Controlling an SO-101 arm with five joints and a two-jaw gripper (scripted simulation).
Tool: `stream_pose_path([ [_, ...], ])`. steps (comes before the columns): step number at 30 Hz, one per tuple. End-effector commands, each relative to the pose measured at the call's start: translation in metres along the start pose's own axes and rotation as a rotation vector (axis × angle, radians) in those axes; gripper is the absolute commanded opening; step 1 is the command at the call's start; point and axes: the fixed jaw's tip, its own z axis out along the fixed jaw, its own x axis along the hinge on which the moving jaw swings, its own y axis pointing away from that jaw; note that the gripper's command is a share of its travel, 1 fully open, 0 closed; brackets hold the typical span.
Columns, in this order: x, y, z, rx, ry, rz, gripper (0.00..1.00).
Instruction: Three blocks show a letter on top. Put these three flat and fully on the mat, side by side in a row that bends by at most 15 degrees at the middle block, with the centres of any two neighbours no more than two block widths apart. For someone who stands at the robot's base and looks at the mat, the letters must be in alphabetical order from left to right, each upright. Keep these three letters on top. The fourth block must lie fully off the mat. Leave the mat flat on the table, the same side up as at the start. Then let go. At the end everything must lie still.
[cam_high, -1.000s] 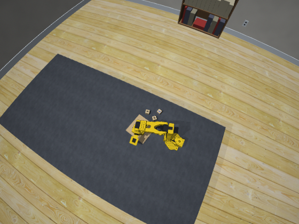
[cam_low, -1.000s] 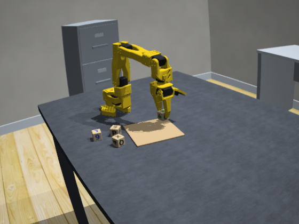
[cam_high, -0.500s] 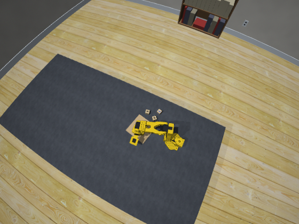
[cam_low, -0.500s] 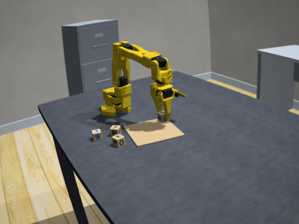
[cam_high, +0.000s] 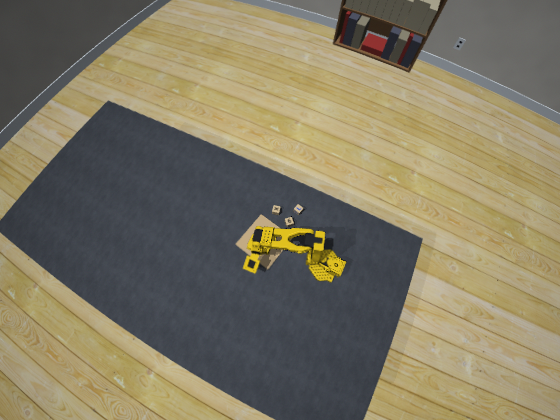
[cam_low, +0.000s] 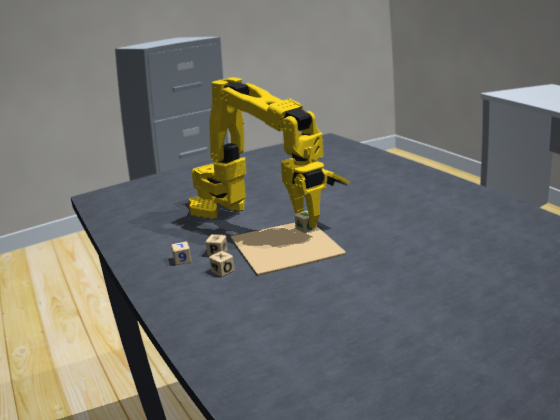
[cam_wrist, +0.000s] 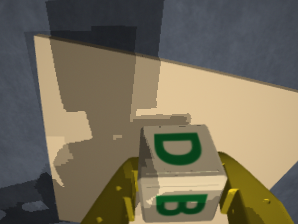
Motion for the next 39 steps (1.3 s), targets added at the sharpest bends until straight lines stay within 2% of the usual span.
stream_pose_path([
  [1, -0.003, -0.010, -0.011, 0.083, -0.021, -0.001, 0.00],
  [32, -0.003, -0.011, -0.001, 0.083, -0.021, -0.002, 0.00],
  [39, -0.003, -0.011, -0.001, 0.083, -0.021, -0.002, 0.10],
])
